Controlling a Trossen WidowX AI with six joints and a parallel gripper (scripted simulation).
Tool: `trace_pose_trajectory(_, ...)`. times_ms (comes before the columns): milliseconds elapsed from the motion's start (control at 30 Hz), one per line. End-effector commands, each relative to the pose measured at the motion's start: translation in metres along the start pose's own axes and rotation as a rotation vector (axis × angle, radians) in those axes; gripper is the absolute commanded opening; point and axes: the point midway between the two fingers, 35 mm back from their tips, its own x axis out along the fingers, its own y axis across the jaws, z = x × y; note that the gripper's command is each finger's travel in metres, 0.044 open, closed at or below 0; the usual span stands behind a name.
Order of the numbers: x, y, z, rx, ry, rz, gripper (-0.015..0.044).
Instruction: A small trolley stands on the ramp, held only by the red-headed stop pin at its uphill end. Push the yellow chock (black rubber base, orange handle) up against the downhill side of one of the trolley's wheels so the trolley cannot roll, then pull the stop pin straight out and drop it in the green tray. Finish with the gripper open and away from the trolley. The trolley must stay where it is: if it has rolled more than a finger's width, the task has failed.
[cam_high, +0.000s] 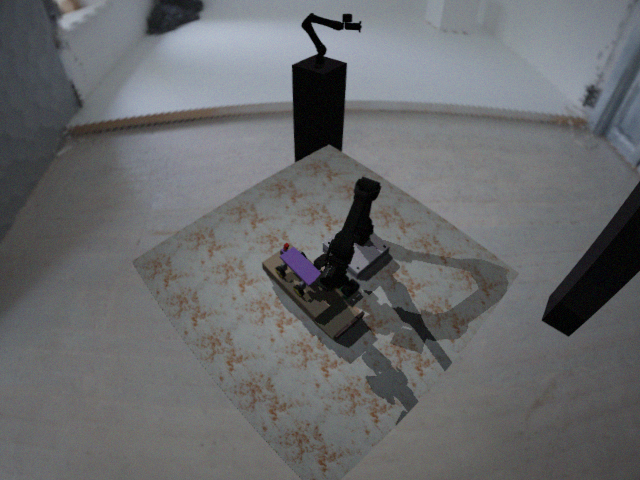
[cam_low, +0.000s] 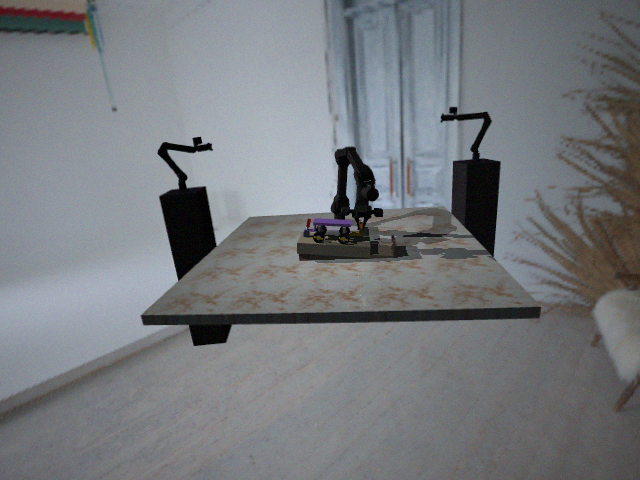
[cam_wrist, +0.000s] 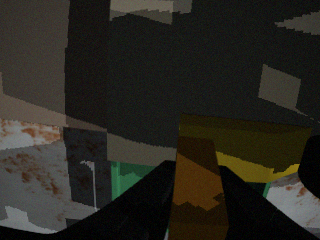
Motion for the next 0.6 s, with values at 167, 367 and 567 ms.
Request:
trace_pose_trajectory(167,0.0,-0.0016,-0.0002,-0.003,0.0,0.0,0.0)
trace_pose_trajectory(367,0.0,-0.0016,-0.0002,-0.003,0.0,0.0,0.0)
trace_pose_trajectory(567,0.0,-0.0016,-0.0002,-0.003,0.0,0.0,0.0157)
